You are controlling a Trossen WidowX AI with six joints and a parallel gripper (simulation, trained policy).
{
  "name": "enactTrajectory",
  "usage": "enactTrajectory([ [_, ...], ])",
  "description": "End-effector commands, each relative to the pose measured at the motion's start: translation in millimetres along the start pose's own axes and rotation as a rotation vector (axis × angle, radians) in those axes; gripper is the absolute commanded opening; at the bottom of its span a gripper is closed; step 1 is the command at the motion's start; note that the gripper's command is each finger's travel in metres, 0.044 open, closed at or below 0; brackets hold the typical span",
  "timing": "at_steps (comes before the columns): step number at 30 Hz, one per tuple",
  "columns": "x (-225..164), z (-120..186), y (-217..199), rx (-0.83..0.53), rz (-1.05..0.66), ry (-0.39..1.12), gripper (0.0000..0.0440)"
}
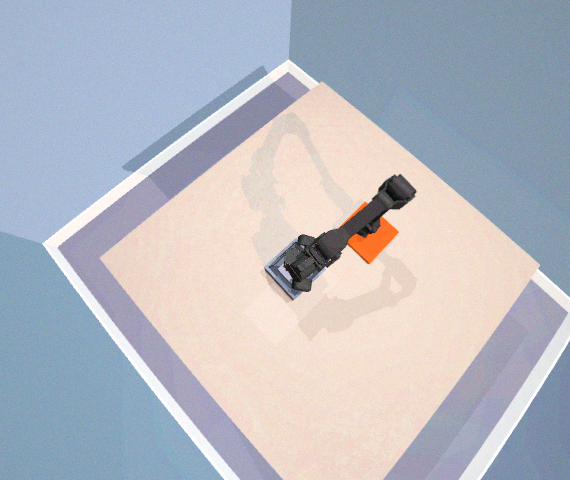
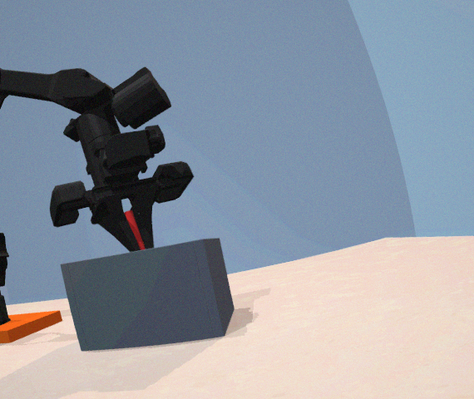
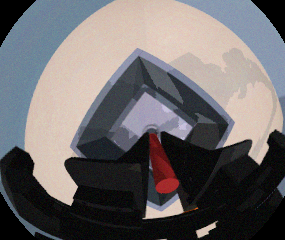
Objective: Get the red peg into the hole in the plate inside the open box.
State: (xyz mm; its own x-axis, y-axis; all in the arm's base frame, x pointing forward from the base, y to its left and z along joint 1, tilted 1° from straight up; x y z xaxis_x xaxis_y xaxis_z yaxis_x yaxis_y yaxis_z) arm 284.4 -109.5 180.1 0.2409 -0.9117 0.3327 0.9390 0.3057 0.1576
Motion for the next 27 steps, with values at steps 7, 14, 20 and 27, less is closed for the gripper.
enactTrajectory([
  [7,4,-24,3,-0.034,0.038,0.034,0.011],
  [14,10,-30,7,-0.068,0.08,0.051,0.0144],
  [20,20,-29,17,-0.069,0.112,0.056,0.0132],
  [27,31,-30,25,-0.073,0.146,0.071,0.0125],
])
Point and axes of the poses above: the point midway between the two fingers, 35 mm back from their tips, its own z axis back along the fingers, its own y axis across the jaws, x = y × z, the point moved 7 cm from there along z, back along the fingers, and after that the axes turned 9 degrees about -z, right-handed, at the moved point
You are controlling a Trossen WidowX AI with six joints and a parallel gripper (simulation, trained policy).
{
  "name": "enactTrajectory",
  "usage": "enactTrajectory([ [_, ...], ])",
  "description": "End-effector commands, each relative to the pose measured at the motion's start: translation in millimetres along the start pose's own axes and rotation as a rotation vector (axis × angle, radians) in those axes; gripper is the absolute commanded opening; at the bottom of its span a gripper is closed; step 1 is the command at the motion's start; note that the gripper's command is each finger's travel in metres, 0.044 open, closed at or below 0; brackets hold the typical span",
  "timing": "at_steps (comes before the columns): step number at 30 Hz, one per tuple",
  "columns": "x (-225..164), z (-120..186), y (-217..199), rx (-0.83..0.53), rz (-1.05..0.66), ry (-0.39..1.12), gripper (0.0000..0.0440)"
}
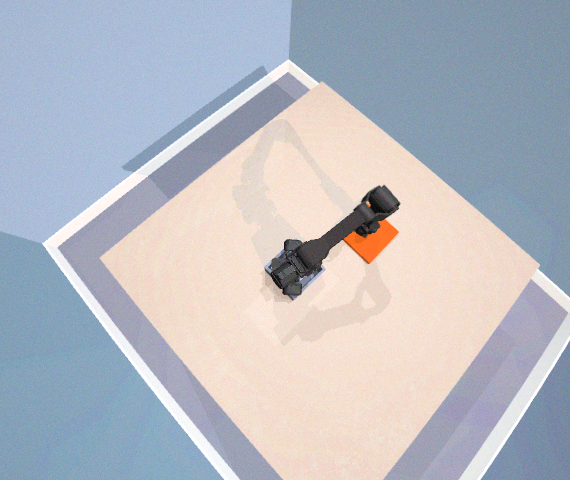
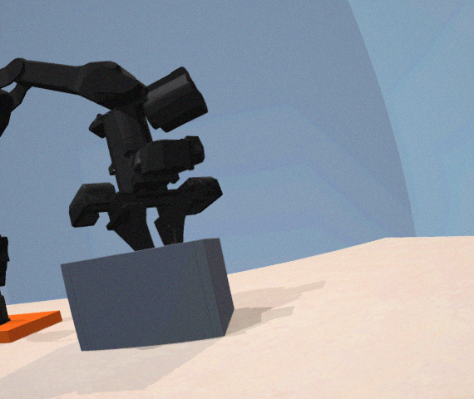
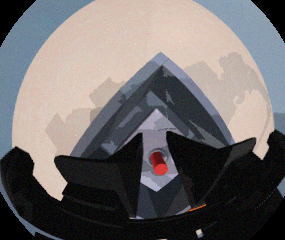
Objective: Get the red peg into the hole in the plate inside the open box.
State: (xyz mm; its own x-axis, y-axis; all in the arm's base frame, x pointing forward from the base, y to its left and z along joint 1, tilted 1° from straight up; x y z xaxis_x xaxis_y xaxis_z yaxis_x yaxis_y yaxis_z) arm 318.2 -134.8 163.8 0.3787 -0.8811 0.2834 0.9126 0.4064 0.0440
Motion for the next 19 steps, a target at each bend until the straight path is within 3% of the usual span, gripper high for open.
enactTrajectory([
  [1,7,1,3,0.002,0.016,0.006,0.0124],
  [19,33,-10,2,-0.036,0.06,0.052,0.0109],
])
Point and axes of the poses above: the point midway between the two fingers, 35 mm back from their tips, its own z axis back along the fingers, its own y axis across the jaws, x = y × z, the point moved 7 cm from there along z, back along the fingers, and after that the axes turned 9 degrees about -z, right-handed, at the moved point
